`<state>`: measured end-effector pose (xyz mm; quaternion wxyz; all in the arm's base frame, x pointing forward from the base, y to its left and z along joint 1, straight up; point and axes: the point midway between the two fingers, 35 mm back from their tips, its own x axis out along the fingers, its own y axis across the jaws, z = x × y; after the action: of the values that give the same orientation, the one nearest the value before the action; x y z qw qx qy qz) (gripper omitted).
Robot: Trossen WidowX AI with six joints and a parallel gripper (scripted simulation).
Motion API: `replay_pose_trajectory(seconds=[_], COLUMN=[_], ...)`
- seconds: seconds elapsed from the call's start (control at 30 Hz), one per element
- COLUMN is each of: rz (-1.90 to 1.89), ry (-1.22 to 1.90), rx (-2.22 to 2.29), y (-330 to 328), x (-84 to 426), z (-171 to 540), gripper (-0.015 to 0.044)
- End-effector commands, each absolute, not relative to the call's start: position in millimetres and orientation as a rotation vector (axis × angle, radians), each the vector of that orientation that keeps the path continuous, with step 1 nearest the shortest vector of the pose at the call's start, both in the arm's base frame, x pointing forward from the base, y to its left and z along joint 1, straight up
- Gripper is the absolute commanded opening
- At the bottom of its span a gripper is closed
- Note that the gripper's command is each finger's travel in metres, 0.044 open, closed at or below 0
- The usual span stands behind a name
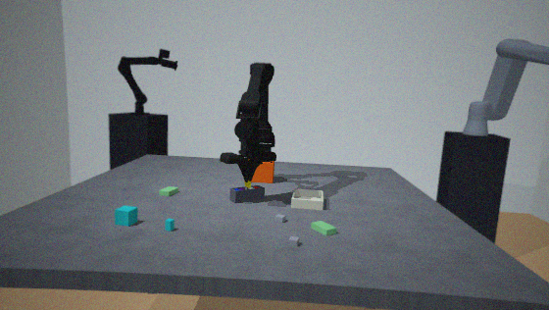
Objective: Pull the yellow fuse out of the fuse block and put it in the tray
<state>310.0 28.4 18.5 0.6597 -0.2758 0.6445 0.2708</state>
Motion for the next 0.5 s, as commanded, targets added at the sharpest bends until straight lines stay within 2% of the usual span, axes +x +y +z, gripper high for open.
replay_pose_trajectory(seconds=[0.0,0.47], rz=[0.613,0.613], ry=[1.457,1.457], rx=[-0.627,-0.628], y=[28.3,28.2], x=[310.2,309.7], z=[21.0,27.8], gripper=[0.0,0.0])
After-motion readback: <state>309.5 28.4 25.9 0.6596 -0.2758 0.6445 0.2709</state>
